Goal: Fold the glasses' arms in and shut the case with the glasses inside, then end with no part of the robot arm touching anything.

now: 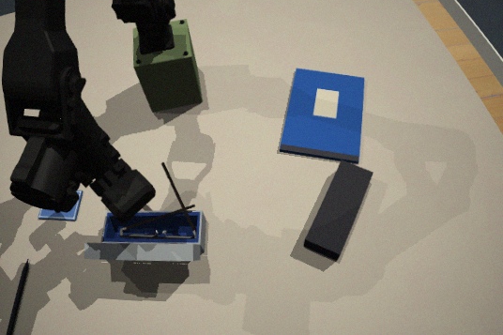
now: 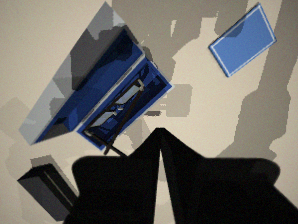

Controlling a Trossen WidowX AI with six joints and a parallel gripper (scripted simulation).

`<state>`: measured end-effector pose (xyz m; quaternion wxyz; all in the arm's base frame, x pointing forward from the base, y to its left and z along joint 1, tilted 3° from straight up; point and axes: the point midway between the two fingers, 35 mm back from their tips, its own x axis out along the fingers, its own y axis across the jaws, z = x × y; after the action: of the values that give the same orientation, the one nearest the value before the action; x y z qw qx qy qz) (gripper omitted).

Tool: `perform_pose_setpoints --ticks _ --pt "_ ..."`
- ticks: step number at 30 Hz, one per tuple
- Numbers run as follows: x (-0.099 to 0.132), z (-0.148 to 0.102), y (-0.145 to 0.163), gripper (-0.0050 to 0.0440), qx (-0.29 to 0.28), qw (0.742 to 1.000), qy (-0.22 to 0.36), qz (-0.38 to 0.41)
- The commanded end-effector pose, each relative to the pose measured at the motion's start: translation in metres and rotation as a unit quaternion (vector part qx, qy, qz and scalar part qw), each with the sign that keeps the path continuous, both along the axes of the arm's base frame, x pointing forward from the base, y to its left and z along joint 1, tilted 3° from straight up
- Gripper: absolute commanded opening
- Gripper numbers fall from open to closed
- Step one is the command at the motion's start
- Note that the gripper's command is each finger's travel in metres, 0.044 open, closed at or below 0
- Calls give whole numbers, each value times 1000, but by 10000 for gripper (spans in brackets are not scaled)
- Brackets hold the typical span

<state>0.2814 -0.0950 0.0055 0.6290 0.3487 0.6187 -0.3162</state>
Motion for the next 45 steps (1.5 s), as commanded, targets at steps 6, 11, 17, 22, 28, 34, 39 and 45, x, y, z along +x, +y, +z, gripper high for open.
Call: perform_pose_setpoints --ticks 6,11,17,22,28,34,39,45 --pt "8 1 19 0 -8 986 -5 168" --pt "10 2 25 0 -10 976 -7 219" --pt "14 2 37 0 -13 947 -10 320" --pt "17 3 47 0 -16 916 -13 401" --pt "19 4 56 0 -19 886 -15 463" --pt "22 4 69 0 -22 833 -18 553" --pt "23 5 79 0 -24 782 -21 623" --pt "24 5 88 0 -26 736 -23 676"
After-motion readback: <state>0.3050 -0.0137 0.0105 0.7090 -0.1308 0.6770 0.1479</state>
